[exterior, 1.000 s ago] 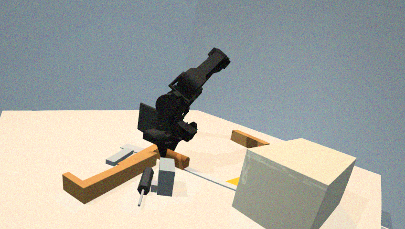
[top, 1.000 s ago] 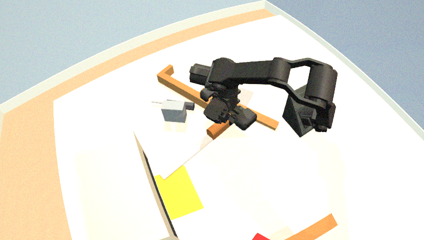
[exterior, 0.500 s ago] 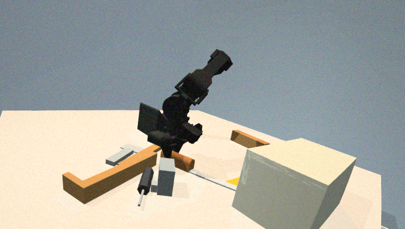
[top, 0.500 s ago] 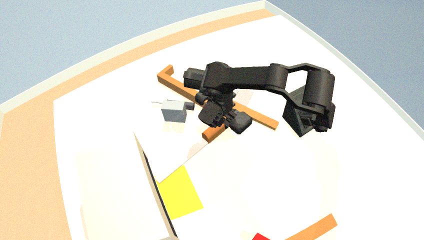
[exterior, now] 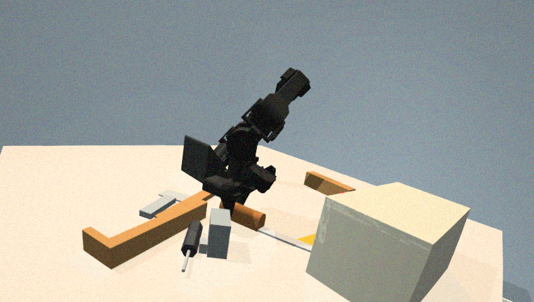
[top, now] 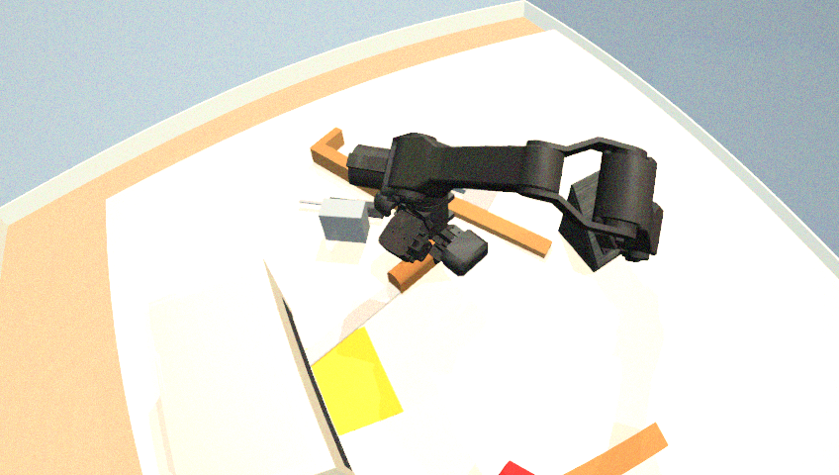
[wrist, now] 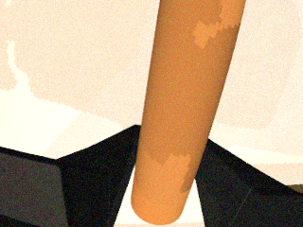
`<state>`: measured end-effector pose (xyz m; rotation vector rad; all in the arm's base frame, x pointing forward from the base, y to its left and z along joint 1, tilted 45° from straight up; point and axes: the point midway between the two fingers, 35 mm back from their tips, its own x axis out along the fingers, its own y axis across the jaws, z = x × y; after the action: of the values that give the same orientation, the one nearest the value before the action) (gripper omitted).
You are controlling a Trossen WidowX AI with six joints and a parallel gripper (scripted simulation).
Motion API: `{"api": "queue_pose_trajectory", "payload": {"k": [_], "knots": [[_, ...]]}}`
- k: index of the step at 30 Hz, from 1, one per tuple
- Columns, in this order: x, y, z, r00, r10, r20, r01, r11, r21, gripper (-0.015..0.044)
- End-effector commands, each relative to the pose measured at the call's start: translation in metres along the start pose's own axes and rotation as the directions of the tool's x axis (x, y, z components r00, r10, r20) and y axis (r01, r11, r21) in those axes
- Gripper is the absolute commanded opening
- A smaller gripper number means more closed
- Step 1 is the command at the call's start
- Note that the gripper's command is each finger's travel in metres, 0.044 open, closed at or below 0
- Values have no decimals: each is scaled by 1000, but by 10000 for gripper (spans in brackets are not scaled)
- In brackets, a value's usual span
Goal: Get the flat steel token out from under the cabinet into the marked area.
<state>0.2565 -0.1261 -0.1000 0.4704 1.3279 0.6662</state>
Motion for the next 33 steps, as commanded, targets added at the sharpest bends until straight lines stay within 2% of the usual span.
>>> {"api": "queue_pose_trajectory", "payload": {"k": [1, 33], "knots": [[0, 0, 6, 1000, -1, 1, 1, 1000, 0, 0], [-1, -1, 52, 1000, 0, 4, 0, 1000, -2, 0]]}}
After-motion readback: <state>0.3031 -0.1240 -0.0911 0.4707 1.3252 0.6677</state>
